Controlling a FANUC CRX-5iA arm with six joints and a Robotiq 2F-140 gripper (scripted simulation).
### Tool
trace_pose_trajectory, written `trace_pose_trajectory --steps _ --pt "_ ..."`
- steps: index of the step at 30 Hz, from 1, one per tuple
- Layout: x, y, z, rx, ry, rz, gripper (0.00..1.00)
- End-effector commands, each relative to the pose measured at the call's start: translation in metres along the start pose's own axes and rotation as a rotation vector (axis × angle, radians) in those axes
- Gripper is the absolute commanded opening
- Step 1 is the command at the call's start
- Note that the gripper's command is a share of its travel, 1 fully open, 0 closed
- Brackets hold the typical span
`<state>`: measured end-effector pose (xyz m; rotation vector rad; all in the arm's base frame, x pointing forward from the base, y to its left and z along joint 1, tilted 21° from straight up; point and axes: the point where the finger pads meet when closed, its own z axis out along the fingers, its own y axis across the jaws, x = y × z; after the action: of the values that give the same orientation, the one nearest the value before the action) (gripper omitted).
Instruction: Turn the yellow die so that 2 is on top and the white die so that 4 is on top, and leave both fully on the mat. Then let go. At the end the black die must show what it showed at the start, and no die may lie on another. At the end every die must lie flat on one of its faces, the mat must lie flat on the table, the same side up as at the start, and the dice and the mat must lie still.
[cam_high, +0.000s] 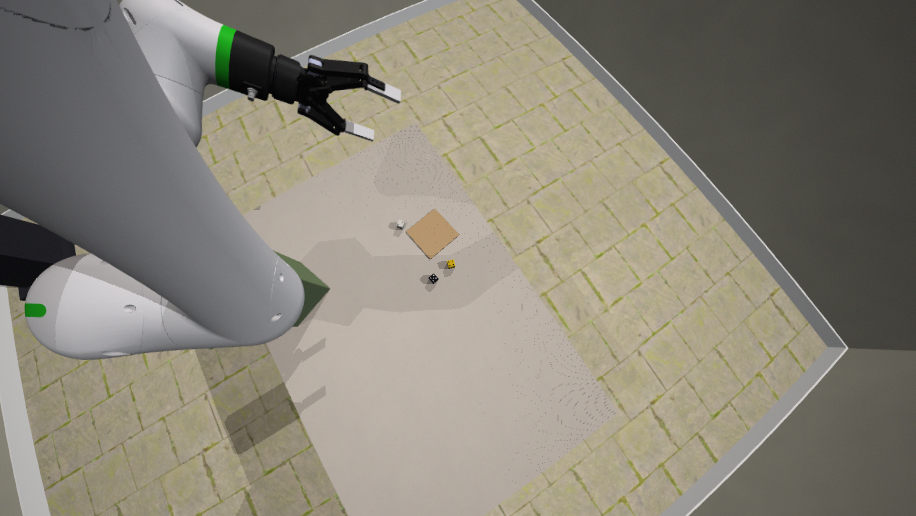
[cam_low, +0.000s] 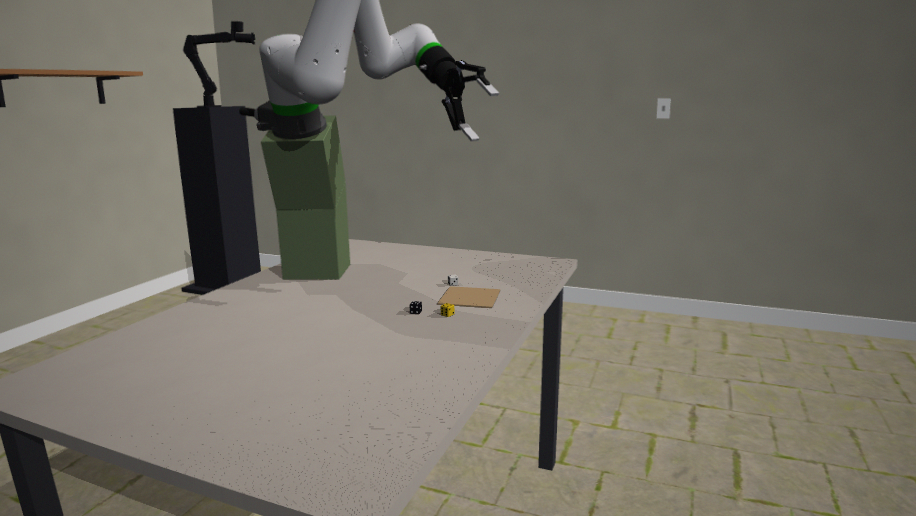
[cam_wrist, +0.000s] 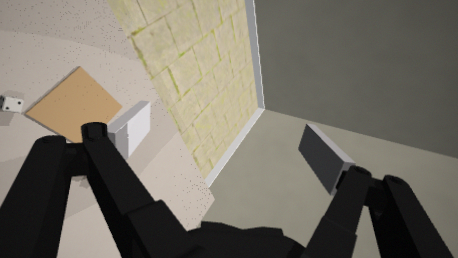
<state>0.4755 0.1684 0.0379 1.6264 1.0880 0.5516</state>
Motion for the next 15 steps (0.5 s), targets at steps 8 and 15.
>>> trace_pose_trajectory --steps 8,15 --pt "-0.067 -0.049 0.099 0.25 -0.174 0.137 1.0" --pt "-0.118 -0.084 0.147 0.411 -0.282 0.269 1.0"
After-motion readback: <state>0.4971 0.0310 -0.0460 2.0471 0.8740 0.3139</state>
